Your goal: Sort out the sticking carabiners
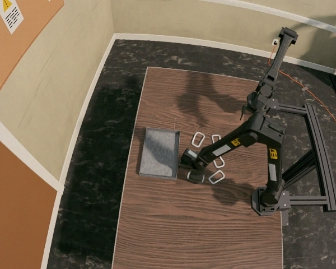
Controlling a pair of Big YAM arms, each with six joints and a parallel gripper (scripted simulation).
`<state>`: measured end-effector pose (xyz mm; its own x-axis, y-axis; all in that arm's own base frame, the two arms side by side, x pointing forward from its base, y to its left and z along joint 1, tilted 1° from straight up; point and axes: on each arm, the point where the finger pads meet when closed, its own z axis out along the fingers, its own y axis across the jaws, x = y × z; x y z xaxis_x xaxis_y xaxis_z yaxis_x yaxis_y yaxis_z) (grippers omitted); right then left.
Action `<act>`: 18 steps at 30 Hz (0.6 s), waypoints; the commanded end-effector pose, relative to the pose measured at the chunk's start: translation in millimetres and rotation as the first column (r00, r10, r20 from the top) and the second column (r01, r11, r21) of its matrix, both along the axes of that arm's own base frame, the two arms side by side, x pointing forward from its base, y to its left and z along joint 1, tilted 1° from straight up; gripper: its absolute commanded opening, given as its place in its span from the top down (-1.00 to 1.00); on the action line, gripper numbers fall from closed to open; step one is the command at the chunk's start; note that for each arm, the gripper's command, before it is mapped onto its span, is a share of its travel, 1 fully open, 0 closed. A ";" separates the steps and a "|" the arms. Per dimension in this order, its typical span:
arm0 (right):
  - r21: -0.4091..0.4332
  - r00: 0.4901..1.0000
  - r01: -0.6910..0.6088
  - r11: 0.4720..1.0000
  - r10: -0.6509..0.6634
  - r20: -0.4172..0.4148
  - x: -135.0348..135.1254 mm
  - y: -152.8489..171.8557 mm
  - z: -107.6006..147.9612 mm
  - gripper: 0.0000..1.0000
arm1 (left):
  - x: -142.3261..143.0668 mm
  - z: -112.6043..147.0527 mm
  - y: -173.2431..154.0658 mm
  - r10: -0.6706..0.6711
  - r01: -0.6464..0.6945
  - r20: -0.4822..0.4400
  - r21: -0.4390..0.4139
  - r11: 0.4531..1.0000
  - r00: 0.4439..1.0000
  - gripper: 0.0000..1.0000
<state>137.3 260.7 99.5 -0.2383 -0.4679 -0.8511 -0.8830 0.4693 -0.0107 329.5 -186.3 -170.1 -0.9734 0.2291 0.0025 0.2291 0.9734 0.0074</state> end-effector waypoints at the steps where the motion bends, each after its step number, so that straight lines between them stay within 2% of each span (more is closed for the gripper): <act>1: 0.014 1.000 0.002 1.000 -0.002 0.009 2.8 4.5 9.5 -1.00 | 9.5 10.0 -4.7 0.021 -0.021 0.039 -0.020 1.000 0.999 -0.66; 6: 0.014 1.000 0.002 1.000 -0.002 0.009 2.8 4.5 9.5 -1.00 | 11.4 9.8 -5.8 0.021 -0.021 0.041 -0.021 1.000 0.999 -0.66; 7: 0.014 1.000 0.002 1.000 -0.002 0.009 2.8 4.5 9.5 -1.00 | 21.0 13.7 -11.5 0.020 -0.018 0.061 -0.033 0.999 0.998 -0.89; 9: 0.014 1.000 0.002 1.000 -0.002 0.009 2.8 4.5 9.5 -1.00 | 21.0 13.7 -11.5 0.020 -0.018 0.061 -0.033 0.999 0.998 -0.89; 10: 0.014 1.000 0.002 1.000 -0.002 0.009 2.8 4.5 9.5 -1.00 | 26.9 16.4 -15.4 0.014 -0.011 0.079 -0.038 0.999 0.997 -1.00; 13: 0.014 1.000 0.002 1.000 -0.002 0.009 2.8 4.5 9.5 -1.00 | 62.9 35.8 -39.6 -0.032 0.049 0.197 -0.083 0.995 0.980 -1.00; 18: 0.014 1.000 0.002 1.000 -0.002 0.009 2.8 4.5 9.5 -1.00 | 58.3 26.4 -21.8 -0.085 0.127 0.316 -0.115 0.985 0.945 -1.00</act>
